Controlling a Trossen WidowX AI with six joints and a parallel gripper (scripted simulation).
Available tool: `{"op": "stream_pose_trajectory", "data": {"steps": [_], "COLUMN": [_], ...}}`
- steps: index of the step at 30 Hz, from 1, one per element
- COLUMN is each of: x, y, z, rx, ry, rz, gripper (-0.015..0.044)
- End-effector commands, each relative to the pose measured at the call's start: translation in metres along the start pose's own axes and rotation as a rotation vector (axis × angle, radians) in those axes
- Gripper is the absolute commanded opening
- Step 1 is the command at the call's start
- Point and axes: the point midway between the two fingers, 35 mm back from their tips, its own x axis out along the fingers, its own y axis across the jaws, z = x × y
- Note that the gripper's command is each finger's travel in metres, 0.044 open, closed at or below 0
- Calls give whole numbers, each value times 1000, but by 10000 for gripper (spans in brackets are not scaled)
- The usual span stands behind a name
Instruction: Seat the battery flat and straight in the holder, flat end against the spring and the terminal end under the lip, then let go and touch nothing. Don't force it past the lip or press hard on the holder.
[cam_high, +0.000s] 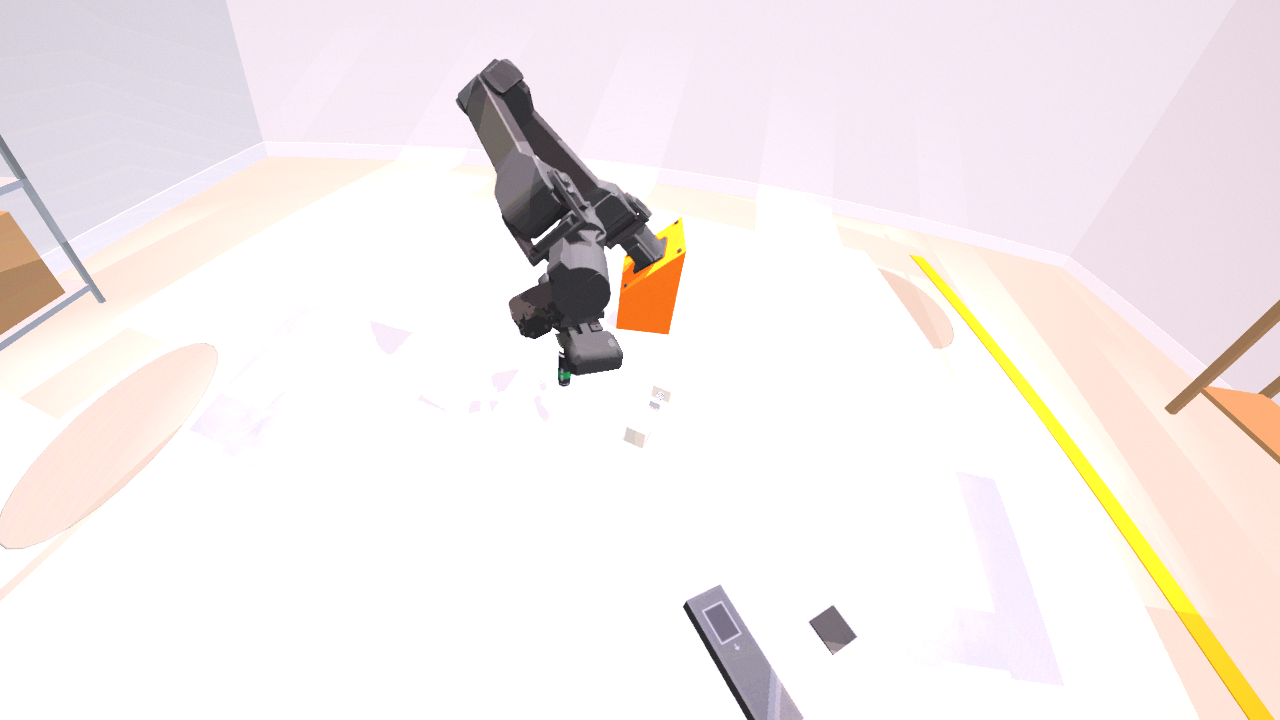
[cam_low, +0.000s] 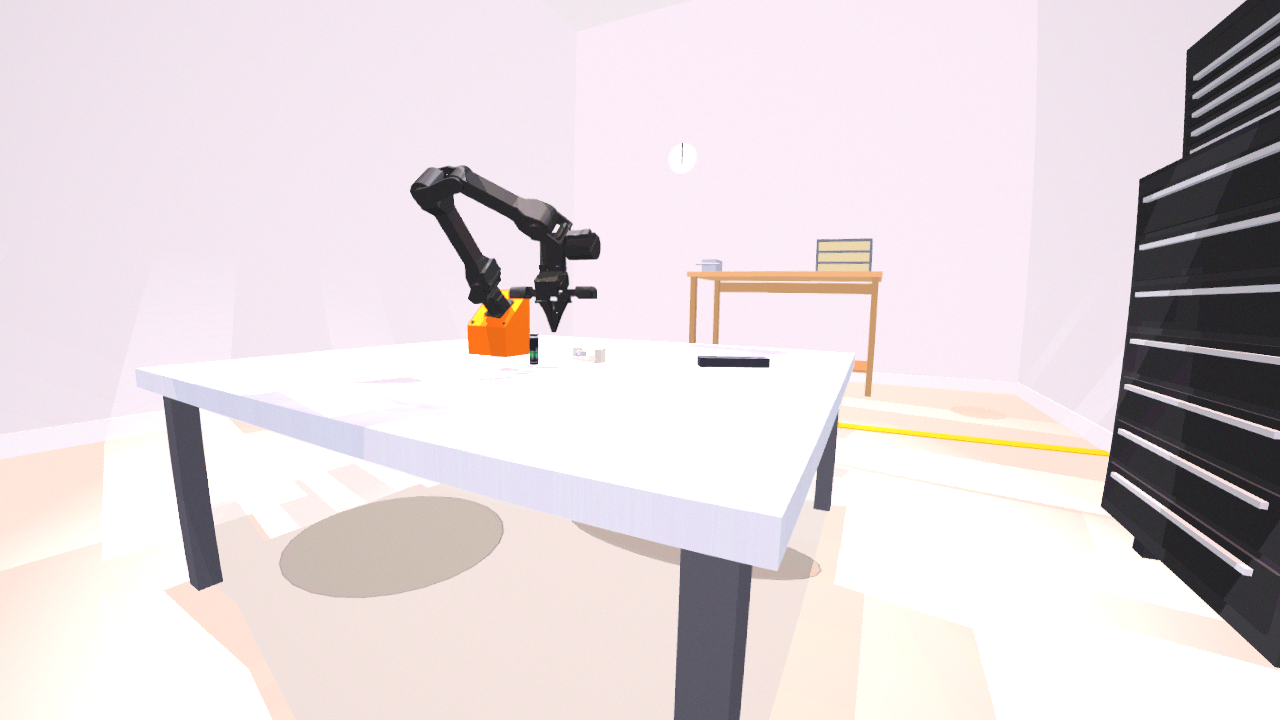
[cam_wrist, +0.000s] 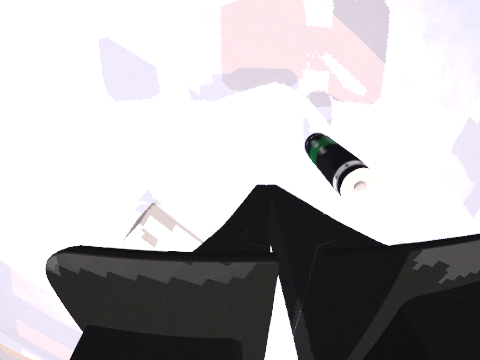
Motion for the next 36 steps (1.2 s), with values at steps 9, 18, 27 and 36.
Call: {"op": "stream_pose_trajectory", "data": {"steps": [9, 18, 27, 36], "x": [29, 29, 28, 28], "y": [-10, -25, -39, -54], "z": [2, 3, 4, 3], "rx": [-4, -5, -6, -6], "ry": [-10, -9, -9, -10], "rz": [-12, -12, -13, -13], "gripper": [0, 0, 0, 0]}}
